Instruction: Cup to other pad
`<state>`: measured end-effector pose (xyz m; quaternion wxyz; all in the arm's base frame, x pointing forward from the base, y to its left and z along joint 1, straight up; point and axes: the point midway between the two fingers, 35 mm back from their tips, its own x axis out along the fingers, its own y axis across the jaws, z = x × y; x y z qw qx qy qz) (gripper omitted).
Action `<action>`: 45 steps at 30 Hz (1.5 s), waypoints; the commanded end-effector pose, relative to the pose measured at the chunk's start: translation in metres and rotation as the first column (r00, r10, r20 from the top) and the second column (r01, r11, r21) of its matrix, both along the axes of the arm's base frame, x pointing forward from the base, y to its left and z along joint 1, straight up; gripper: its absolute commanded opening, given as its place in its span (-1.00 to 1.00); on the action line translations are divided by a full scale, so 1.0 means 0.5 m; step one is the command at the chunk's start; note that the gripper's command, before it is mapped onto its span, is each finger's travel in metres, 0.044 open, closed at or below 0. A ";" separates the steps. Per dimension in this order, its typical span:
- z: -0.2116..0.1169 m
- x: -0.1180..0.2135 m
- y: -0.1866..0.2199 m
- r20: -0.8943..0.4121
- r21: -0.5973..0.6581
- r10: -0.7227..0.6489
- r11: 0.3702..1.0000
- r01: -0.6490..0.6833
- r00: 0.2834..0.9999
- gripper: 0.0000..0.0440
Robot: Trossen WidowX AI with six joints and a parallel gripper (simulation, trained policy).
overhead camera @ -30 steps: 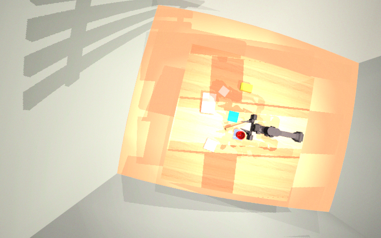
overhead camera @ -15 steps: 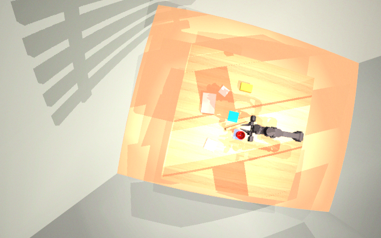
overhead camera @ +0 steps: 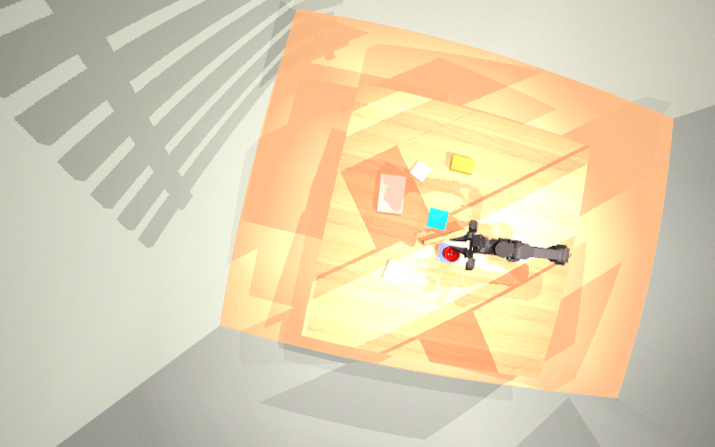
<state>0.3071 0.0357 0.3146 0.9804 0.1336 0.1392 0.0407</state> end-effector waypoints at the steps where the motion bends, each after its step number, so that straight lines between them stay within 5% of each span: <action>1: 0.001 0.000 0.010 -0.044 0.037 0.008 0.999 -0.006 0.999 -0.53; 23: -0.025 -0.012 0.061 -0.370 0.248 0.013 0.965 0.085 0.929 -0.47; 45: -0.071 -0.043 0.101 -0.684 0.299 -0.022 0.904 0.307 0.729 -0.46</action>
